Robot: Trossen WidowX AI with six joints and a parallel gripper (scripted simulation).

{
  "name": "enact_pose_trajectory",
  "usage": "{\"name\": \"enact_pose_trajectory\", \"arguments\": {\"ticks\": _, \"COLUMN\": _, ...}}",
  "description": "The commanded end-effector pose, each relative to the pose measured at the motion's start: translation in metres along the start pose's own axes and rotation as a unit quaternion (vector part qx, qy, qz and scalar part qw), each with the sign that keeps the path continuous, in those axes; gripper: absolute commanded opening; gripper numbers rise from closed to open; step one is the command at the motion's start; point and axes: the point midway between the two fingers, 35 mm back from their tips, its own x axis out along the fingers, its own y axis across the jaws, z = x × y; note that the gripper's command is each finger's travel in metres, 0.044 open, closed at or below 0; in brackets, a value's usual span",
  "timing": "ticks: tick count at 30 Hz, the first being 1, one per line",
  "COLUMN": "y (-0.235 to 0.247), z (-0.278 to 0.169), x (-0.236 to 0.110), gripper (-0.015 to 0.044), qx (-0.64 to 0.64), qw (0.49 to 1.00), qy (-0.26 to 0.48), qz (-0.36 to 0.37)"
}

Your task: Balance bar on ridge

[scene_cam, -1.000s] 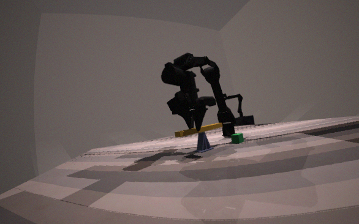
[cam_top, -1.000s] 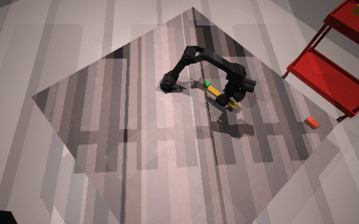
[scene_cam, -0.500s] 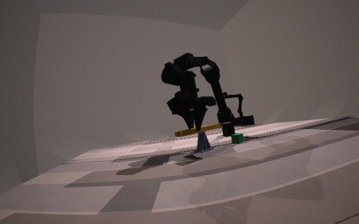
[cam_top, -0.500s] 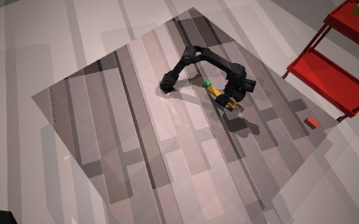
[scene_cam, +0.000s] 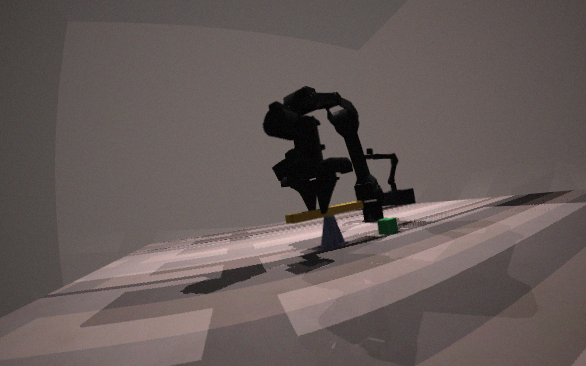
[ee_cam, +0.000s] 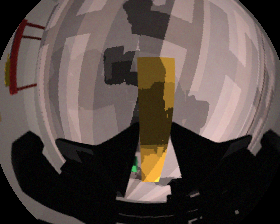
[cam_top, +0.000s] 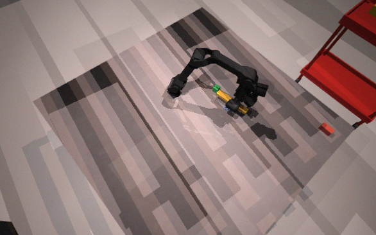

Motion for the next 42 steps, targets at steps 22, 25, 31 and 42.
{"name": "enact_pose_trajectory", "arguments": {"ticks": 22, "y": 0.0, "z": 0.0, "x": 0.0, "gripper": 0.0369, "qx": 0.0, "qw": 1.0, "qy": 0.0, "qz": 0.0}}
{"name": "enact_pose_trajectory", "arguments": {"ticks": 25, "y": 0.0, "z": 0.0, "x": 0.0, "gripper": 0.044, "qx": 0.0, "qw": 1.0, "qy": 0.0, "qz": 0.0}}
{"name": "enact_pose_trajectory", "arguments": {"ticks": 31, "y": 0.001, "z": 0.004, "x": -0.031, "gripper": 0.044, "qx": 0.0, "qw": 1.0, "qy": -0.008, "qz": 0.003}}
{"name": "enact_pose_trajectory", "arguments": {"ticks": 42, "y": 0.0, "z": -0.001, "x": -0.1, "gripper": 0.044, "qx": 0.0, "qw": 1.0, "qy": -0.025, "qz": 0.009}}
